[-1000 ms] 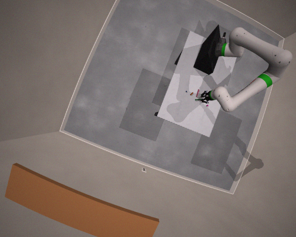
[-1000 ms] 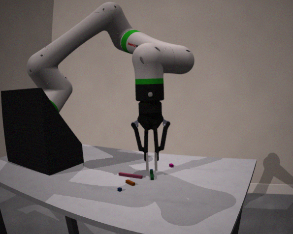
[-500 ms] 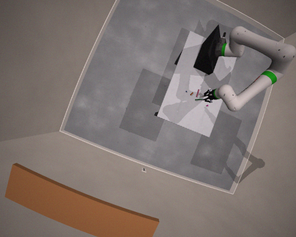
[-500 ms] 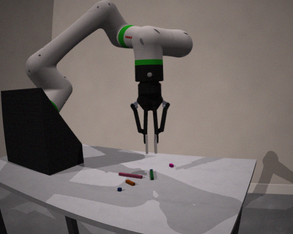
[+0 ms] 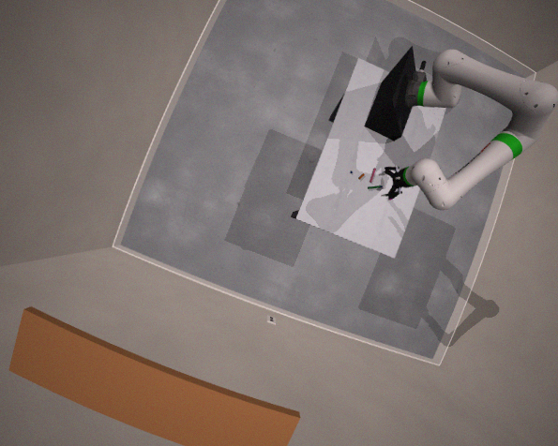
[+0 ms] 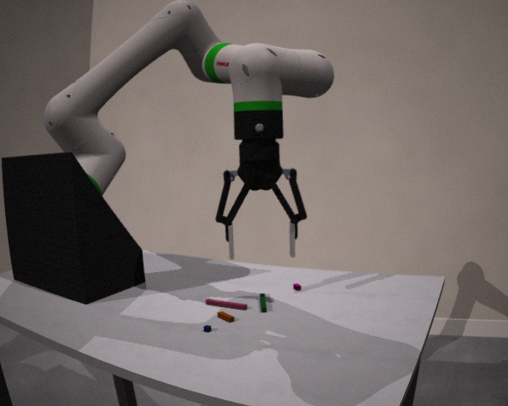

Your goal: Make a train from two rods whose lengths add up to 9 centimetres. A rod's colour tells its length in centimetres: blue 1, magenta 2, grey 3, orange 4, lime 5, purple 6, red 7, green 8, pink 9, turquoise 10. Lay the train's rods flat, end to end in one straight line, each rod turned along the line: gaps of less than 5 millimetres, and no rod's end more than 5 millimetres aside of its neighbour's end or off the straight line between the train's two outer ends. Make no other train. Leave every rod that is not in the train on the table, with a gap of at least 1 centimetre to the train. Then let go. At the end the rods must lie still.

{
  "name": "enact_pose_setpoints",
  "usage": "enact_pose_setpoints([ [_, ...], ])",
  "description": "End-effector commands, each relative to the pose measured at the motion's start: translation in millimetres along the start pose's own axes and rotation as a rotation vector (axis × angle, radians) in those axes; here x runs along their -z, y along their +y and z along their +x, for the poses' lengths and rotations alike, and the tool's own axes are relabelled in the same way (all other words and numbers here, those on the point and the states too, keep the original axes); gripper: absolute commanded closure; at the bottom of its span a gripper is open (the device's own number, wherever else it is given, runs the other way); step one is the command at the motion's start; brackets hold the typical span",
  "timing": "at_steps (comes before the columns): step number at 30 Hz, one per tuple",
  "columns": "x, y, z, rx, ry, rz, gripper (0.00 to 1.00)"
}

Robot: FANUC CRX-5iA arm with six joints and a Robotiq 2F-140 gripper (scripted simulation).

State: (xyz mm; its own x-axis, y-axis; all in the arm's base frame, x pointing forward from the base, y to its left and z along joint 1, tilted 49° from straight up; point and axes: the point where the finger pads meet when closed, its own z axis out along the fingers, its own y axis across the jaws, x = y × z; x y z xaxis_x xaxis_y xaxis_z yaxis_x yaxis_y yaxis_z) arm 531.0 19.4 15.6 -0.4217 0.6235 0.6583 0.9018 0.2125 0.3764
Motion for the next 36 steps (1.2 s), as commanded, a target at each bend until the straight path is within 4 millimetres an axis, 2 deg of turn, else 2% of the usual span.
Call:
enact_pose_setpoints([
  [1, 0, 0, 0, 0.000, 0.000, 0.000, 0.00],
  [18, 7, 0, 0, 0.000, 0.000, 0.000, 0.00],
  [32, 63, 0, 0, 0.000, 0.000, 0.000, 0.00],
  [36, 69, 0, 0, 0.000, 0.000, 0.000, 0.00],
])
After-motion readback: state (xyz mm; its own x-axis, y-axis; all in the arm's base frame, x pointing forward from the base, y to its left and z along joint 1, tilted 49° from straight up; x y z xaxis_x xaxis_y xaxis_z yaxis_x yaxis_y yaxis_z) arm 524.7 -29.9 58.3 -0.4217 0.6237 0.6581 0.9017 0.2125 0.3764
